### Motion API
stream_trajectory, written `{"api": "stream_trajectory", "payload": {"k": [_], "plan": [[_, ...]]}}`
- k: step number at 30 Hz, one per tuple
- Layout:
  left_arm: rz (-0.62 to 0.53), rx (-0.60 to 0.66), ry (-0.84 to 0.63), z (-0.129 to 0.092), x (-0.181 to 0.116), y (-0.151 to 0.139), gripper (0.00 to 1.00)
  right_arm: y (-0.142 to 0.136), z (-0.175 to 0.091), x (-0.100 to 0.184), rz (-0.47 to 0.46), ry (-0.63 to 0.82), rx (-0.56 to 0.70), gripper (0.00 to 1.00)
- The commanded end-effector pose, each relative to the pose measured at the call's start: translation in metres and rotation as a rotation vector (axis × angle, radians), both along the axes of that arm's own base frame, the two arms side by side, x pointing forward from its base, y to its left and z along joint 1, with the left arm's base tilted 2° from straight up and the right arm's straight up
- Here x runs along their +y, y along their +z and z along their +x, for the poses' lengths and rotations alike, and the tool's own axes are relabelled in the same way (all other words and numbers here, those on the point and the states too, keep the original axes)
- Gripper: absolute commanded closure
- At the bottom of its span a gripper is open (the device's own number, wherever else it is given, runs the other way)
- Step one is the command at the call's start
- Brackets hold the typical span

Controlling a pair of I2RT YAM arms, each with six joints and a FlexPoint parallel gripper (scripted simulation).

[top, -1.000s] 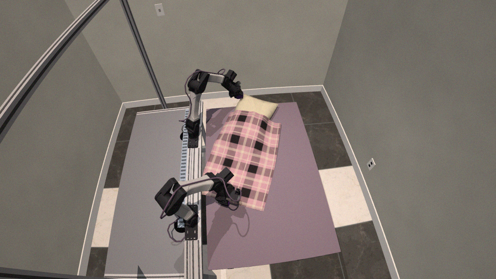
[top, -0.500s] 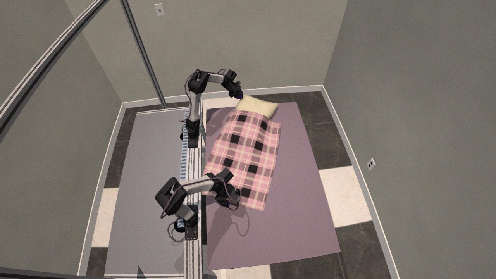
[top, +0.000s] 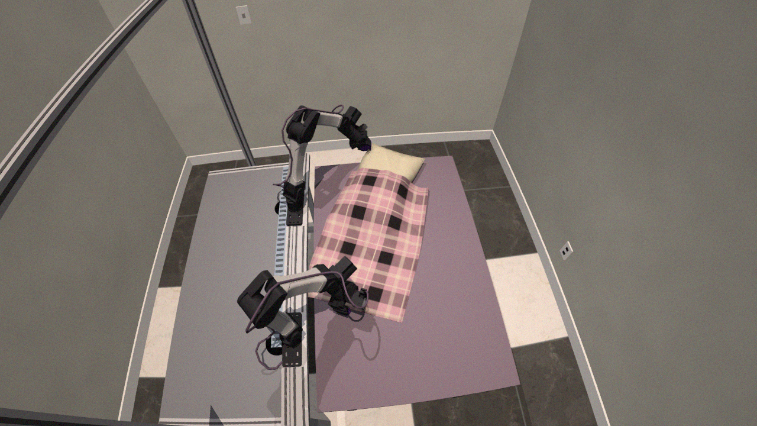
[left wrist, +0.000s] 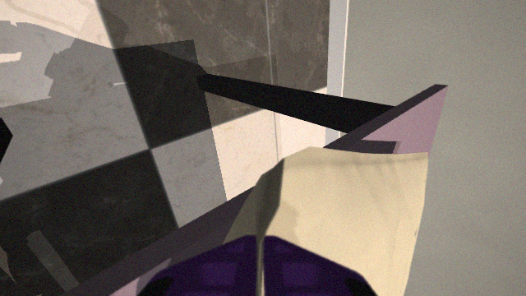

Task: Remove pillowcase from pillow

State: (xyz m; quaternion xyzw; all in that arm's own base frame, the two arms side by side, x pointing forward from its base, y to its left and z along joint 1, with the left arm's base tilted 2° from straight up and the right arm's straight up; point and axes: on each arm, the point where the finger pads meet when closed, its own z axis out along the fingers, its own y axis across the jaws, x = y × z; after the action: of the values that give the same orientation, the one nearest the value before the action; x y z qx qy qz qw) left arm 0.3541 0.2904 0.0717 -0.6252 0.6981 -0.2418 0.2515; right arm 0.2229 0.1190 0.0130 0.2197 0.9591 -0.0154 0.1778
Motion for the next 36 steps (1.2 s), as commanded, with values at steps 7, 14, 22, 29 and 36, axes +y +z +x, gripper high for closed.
{"api": "stream_trajectory", "payload": {"k": [7,14,22,29,36], "plan": [[-0.016,-0.001,-0.01,-0.004,-0.011,0.005,1.0,-0.011,-0.013,-0.006,-0.023,0.007,0.055,0.4],[-0.016,-0.001,-0.01,-0.004,-0.011,0.005,1.0,-0.016,-0.018,-0.009,-0.031,0.005,0.08,0.4],[-0.016,-0.001,-0.01,-0.004,-0.011,0.005,1.0,-0.018,-0.02,-0.01,-0.034,-0.004,0.086,0.48],[-0.016,-0.001,-0.01,-0.004,-0.011,0.005,1.0,-0.018,-0.02,-0.01,-0.034,-0.004,0.086,0.52],[-0.016,-0.001,-0.01,-0.004,-0.011,0.005,1.0,-0.018,-0.02,-0.01,-0.035,-0.001,0.086,0.65]]}}
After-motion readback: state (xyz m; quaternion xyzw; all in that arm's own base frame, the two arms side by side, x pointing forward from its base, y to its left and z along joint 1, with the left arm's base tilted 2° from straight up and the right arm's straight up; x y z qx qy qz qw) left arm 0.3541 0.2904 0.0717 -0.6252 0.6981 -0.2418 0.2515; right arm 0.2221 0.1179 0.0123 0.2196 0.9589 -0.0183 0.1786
